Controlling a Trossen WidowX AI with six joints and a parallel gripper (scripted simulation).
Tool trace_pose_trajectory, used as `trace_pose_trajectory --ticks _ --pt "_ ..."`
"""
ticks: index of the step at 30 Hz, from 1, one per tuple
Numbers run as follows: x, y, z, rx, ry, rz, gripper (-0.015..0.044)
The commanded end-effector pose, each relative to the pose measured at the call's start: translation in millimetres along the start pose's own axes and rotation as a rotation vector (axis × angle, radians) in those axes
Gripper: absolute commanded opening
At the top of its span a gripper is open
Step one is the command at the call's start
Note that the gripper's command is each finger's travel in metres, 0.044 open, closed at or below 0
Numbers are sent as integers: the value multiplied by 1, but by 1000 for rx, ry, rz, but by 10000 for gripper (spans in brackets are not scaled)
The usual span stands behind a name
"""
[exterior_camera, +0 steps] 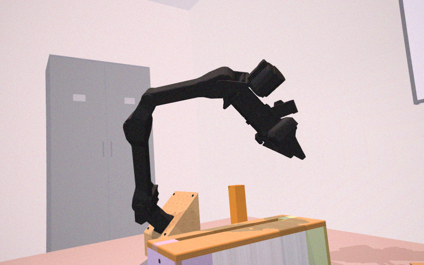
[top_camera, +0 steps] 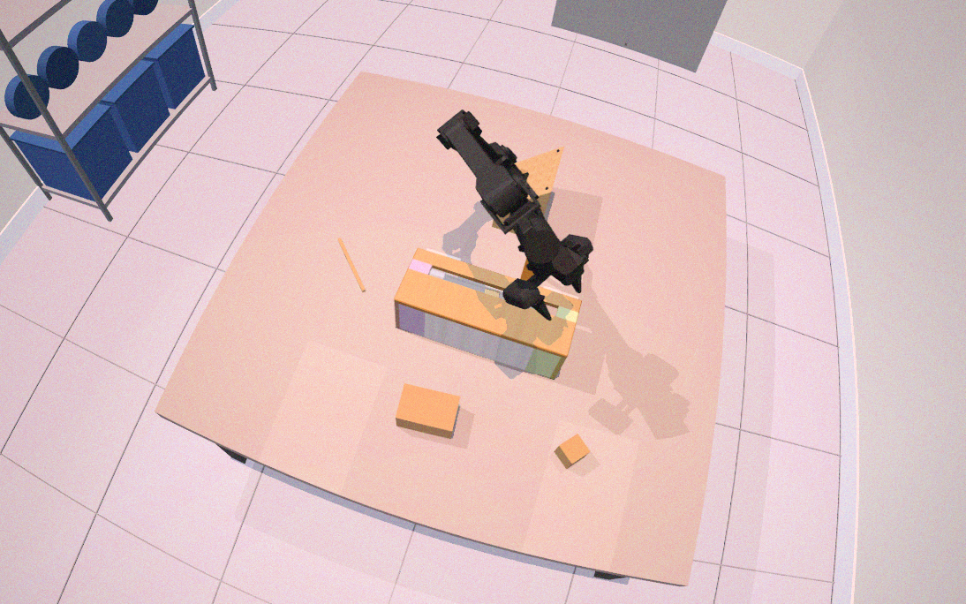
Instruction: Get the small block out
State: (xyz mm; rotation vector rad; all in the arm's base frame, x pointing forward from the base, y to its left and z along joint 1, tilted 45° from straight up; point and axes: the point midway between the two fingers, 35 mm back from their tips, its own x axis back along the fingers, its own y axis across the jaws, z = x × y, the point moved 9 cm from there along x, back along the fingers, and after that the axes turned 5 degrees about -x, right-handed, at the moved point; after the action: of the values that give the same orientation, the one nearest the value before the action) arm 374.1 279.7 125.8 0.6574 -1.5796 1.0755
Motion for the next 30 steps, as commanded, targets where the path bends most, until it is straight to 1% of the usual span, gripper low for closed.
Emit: trace_pose_trajectory --ticks 1,7,8,18,30 --pt "-37 31 18 158 244 -17 400" --pt "-80 69 51 456 627 -41 400" --pt "-84 73 54 488 663 -43 400" --pt "-84 73 56 499 675 -44 400" --pt "-73 60 65 499 674 -45 400"
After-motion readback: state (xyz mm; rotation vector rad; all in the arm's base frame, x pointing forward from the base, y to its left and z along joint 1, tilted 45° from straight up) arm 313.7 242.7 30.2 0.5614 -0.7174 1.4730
